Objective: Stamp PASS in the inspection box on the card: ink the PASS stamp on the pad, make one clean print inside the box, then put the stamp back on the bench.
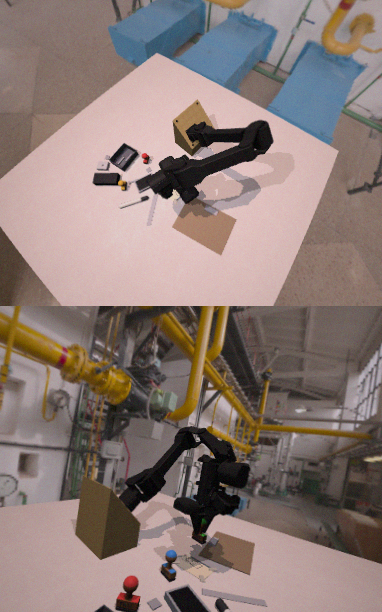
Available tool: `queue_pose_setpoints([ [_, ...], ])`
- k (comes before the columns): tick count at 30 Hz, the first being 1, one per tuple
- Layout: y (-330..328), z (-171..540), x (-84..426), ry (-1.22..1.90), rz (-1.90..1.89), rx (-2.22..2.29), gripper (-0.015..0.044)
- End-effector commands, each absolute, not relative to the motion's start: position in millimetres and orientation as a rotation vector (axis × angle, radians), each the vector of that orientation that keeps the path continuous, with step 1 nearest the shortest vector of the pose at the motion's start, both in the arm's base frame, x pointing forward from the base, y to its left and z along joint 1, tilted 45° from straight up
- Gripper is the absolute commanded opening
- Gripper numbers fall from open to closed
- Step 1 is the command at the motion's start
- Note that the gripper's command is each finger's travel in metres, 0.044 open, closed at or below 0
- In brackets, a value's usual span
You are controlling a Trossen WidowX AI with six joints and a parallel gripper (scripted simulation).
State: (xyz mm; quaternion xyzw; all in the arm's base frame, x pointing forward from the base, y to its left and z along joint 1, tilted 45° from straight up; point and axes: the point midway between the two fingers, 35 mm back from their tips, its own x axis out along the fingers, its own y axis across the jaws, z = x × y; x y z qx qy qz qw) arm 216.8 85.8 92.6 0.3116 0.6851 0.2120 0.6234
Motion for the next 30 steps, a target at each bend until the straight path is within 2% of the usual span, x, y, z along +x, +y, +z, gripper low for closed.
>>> queue_pose_setpoints([
  [1,88,92,215,1.578,0.484,0.725,0.0],
  [30,101,77,216,1.576,0.479,0.721,0.0],
])
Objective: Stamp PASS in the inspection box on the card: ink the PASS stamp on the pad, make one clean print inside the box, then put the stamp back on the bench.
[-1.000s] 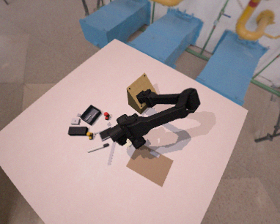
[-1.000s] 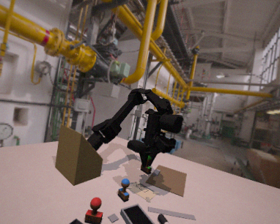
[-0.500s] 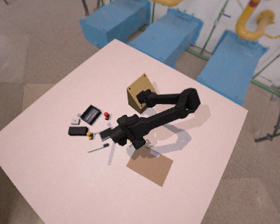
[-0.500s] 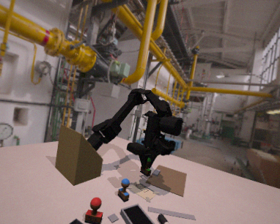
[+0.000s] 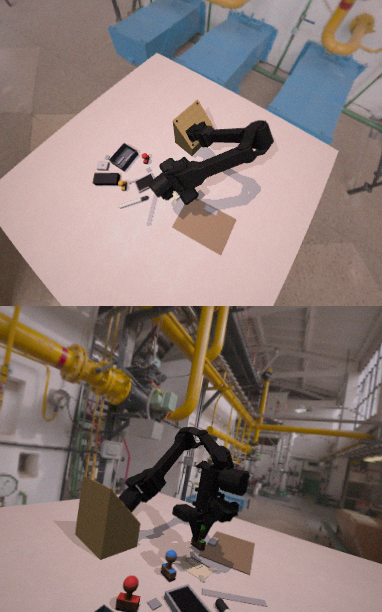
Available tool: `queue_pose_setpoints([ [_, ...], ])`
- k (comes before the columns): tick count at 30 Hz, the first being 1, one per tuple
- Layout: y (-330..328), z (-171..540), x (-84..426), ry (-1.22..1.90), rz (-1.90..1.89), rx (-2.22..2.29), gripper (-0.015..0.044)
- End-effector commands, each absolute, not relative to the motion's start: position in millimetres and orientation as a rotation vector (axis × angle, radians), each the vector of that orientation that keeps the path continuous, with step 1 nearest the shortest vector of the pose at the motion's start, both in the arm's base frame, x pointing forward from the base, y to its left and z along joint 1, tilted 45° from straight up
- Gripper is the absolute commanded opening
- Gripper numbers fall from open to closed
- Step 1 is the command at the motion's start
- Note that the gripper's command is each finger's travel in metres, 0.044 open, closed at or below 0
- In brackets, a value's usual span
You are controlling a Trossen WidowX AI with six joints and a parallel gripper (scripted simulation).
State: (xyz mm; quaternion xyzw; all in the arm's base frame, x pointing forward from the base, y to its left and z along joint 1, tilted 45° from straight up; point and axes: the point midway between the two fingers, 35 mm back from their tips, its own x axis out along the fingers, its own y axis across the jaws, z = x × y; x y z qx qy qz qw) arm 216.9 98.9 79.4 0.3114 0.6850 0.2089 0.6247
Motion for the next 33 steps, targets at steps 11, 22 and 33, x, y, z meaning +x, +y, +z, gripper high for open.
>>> queue_pose_setpoints([
  [11,106,72,216,1.575,0.477,0.721,0.0],
  [22,111,67,216,1.574,0.476,0.721,0.0],
  [33,116,62,215,1.573,0.476,0.721,0.0],
])
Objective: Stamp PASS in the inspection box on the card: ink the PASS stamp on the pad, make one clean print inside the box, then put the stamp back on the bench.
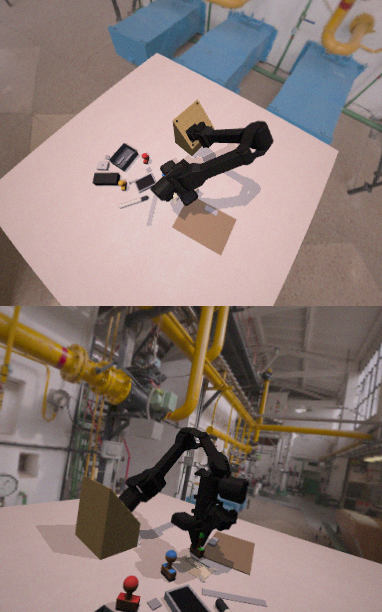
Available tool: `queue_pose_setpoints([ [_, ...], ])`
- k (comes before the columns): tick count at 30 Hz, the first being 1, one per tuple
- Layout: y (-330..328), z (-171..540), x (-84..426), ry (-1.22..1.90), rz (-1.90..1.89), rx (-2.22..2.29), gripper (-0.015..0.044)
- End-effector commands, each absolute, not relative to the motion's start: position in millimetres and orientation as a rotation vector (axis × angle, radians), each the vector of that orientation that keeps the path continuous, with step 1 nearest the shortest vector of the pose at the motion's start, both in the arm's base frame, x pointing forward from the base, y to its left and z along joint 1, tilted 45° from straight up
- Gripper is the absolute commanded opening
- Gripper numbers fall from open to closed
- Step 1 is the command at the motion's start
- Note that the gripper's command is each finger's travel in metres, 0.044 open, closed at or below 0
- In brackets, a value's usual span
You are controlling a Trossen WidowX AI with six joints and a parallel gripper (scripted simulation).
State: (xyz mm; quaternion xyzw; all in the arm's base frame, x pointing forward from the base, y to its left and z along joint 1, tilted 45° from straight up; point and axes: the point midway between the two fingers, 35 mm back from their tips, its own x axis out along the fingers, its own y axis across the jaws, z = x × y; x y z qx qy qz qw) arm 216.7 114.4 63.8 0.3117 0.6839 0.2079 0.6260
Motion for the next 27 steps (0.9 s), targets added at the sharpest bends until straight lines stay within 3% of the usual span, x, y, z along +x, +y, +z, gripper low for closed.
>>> queue_pose_setpoints([
  [1,117,61,215,1.573,0.476,0.722,0.0],
  [27,129,50,213,1.569,0.476,0.725,0.0],
])
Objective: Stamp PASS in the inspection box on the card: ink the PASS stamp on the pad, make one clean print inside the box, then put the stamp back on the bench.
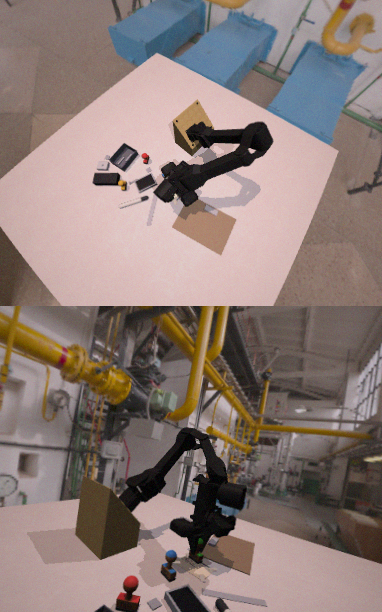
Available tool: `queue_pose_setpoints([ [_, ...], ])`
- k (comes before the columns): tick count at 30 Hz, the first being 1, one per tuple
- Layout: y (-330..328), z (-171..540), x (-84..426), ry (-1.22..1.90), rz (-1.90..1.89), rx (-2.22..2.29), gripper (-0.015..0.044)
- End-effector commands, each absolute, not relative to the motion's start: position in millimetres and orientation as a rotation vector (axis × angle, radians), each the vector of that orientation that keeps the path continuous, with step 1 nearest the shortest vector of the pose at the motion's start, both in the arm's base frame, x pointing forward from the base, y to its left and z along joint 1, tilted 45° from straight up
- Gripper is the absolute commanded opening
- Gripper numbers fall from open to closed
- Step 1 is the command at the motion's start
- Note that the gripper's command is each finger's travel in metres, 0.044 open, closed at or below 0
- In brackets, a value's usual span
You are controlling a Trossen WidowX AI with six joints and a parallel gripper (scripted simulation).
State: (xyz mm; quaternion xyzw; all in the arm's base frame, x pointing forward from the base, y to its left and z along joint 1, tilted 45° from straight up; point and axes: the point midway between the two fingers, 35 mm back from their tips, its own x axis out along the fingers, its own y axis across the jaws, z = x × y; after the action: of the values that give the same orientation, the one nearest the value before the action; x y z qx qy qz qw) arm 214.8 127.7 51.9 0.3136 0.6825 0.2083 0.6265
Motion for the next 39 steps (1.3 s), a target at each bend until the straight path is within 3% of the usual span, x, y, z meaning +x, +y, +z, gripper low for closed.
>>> queue_pose_setpoints([
  [1,129.9,49.4,213.0,1.569,0.476,0.726,0.0],
  [39,136.9,43.1,211.7,1.568,0.477,0.728,0.0],
])
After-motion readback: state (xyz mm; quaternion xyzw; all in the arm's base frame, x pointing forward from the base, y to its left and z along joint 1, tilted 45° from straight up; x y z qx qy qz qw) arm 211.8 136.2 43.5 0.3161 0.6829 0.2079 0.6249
